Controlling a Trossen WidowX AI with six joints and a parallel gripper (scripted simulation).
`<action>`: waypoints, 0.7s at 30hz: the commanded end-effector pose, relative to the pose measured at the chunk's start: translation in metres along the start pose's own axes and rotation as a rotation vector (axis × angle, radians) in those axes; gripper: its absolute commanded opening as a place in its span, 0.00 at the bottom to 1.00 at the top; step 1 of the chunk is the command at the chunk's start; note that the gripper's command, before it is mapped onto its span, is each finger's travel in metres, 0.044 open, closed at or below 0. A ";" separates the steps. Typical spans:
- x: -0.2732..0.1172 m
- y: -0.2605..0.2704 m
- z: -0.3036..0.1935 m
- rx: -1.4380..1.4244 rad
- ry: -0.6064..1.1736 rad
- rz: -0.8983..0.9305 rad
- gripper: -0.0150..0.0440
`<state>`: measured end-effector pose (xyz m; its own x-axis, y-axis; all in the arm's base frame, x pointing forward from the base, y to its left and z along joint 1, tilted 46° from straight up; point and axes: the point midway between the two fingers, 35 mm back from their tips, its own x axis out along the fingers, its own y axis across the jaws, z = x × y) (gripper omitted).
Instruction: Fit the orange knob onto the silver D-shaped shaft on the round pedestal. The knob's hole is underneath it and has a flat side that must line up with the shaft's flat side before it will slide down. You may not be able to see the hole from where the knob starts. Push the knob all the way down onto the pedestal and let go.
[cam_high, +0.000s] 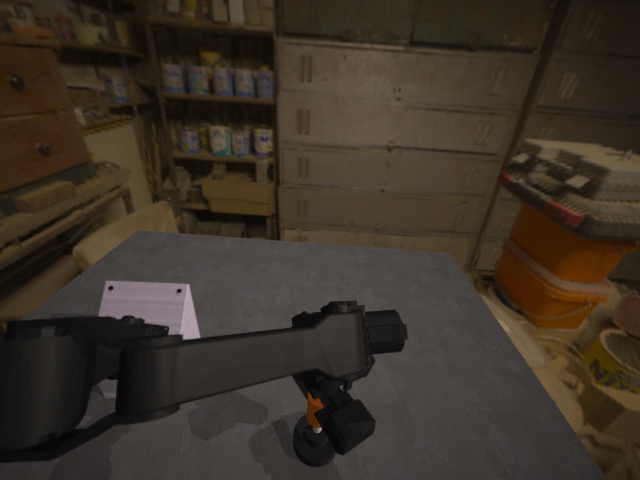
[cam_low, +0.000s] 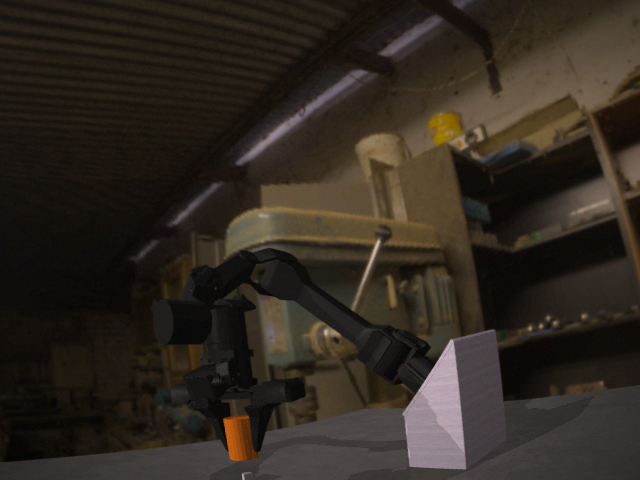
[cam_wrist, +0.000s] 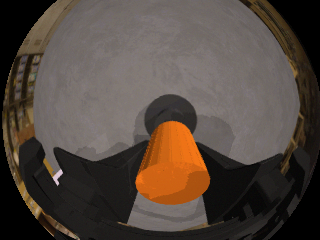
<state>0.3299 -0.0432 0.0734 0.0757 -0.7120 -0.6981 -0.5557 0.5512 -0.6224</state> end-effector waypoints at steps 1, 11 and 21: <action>0.000 -0.001 0.001 -0.105 0.000 -0.005 0.25; 0.000 -0.001 0.001 -0.394 0.001 -0.005 0.25; 0.000 -0.001 0.000 -0.582 0.001 -0.005 0.25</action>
<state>0.3297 -0.0431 0.0734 0.0764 -0.7120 -0.6980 -0.9101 0.2362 -0.3405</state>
